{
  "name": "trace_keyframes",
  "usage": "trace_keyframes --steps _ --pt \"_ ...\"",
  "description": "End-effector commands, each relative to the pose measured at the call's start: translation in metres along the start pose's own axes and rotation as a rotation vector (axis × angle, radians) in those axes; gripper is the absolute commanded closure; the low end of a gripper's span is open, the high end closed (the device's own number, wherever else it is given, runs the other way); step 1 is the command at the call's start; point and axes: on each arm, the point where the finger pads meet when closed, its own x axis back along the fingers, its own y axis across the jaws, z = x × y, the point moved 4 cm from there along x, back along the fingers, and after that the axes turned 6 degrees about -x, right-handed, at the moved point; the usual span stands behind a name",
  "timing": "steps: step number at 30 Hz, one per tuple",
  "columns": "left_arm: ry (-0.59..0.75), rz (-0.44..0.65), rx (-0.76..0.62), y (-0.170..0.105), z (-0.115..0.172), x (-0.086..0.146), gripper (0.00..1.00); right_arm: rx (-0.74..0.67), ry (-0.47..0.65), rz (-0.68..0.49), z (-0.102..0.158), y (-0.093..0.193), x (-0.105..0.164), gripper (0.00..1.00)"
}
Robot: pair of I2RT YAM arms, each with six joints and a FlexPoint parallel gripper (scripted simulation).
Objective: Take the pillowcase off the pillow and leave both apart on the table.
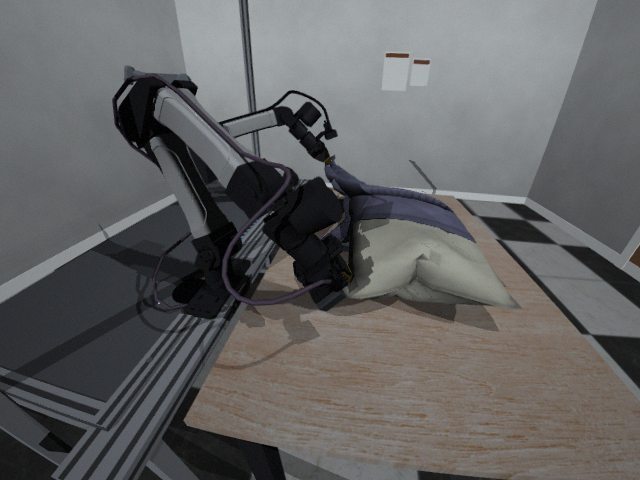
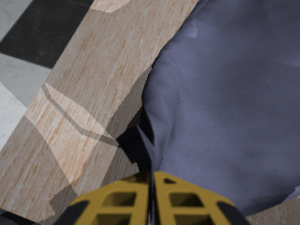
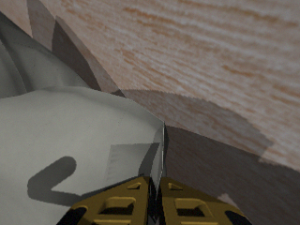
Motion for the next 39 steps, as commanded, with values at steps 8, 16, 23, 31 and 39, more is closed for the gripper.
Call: trace_keyframes --steps 8,16,23,31,39 --pt "-0.004 0.003 -0.013 -0.0005 -0.0033 0.0021 1.00 -0.015 0.001 0.012 0.0001 -0.0039 -0.0009 0.94" --pt "-0.004 0.003 -0.013 -0.0005 -0.0033 0.0021 1.00 -0.015 0.001 0.012 0.0001 -0.0039 -0.0009 0.95" --pt "-0.004 0.003 -0.013 -0.0005 -0.0033 0.0021 1.00 -0.015 0.001 0.012 0.0001 -0.0039 -0.0009 0.96" --pt "-0.004 0.003 -0.013 -0.0005 -0.0033 0.0021 1.00 -0.015 0.001 0.012 0.0001 -0.0039 -0.0009 0.96" --pt "-0.004 0.003 -0.013 -0.0005 -0.0033 0.0021 1.00 -0.015 0.001 0.012 0.0001 -0.0039 -0.0009 0.97"
